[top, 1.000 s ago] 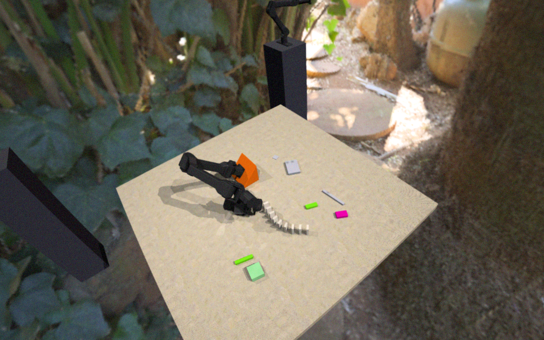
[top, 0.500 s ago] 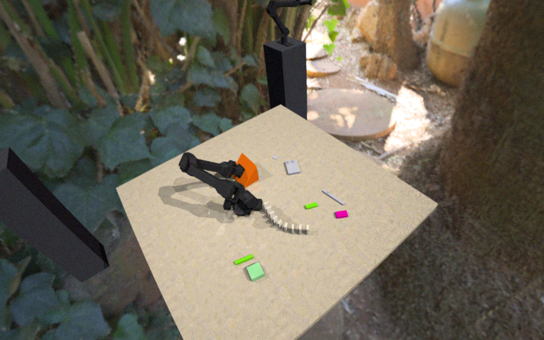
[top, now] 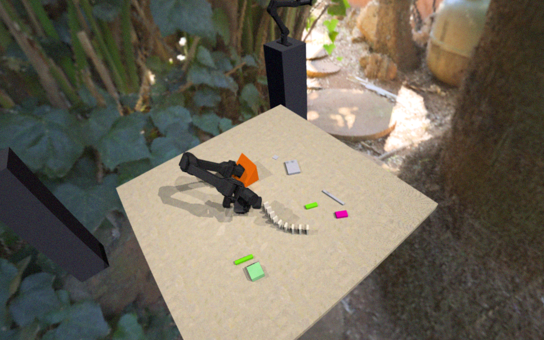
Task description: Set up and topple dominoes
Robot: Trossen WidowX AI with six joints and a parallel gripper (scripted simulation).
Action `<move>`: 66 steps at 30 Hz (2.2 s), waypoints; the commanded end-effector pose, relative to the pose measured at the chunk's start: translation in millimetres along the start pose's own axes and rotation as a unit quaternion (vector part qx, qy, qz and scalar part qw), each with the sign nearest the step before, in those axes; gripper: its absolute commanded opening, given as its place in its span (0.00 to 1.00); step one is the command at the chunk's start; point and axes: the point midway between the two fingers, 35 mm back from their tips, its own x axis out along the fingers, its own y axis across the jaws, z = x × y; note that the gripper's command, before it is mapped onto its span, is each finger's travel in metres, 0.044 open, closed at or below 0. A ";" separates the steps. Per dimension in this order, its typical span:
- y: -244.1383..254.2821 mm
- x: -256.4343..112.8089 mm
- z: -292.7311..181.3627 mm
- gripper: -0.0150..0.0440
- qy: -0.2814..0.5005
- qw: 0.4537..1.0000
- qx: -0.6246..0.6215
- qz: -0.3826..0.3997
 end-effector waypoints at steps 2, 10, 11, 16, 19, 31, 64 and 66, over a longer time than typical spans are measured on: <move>1.3 -54.6 0.2 0.30 -0.004 1.000 0.003 0.006; 0.9 -100.3 -1.9 0.30 -0.003 1.000 0.002 0.006; 0.9 -100.3 -1.9 0.30 -0.003 1.000 0.002 0.006; -3.7 -100.3 3.0 0.30 -0.003 1.000 -0.016 0.008; -25.9 -100.0 23.3 0.30 -0.007 0.995 -0.094 0.014; -88.4 -100.3 59.9 0.30 -0.024 0.963 -0.267 0.012; -57.6 -46.4 50.7 0.30 -0.058 0.961 -0.129 0.238; -56.2 -43.9 52.2 0.30 -0.070 0.957 -0.120 0.253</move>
